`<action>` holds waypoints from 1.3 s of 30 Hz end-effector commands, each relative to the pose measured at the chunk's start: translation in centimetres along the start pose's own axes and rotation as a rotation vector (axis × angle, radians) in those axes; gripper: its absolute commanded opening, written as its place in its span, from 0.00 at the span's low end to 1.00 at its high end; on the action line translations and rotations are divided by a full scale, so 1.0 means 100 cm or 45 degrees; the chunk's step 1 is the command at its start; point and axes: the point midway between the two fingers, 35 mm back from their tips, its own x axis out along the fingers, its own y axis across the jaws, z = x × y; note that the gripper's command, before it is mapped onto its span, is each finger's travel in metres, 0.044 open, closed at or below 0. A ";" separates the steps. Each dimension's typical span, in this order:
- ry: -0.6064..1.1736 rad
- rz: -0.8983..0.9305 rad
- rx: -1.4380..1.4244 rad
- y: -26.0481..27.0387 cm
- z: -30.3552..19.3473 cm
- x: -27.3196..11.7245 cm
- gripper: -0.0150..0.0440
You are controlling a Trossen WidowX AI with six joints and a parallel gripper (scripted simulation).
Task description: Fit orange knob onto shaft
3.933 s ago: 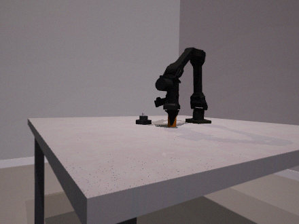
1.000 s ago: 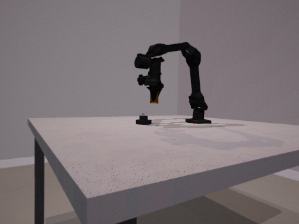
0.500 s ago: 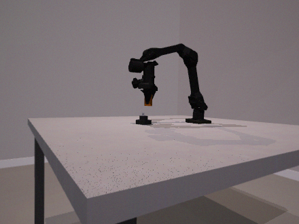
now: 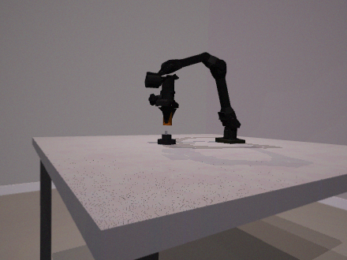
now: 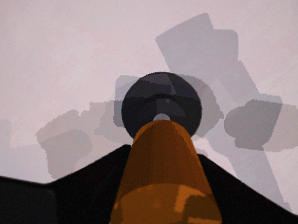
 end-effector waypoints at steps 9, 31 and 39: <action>-0.002 0.006 0.365 -0.001 0.005 0.000 0.25; -0.001 0.007 0.648 0.003 0.006 0.016 0.25; -0.001 0.007 0.648 0.003 0.005 0.026 0.25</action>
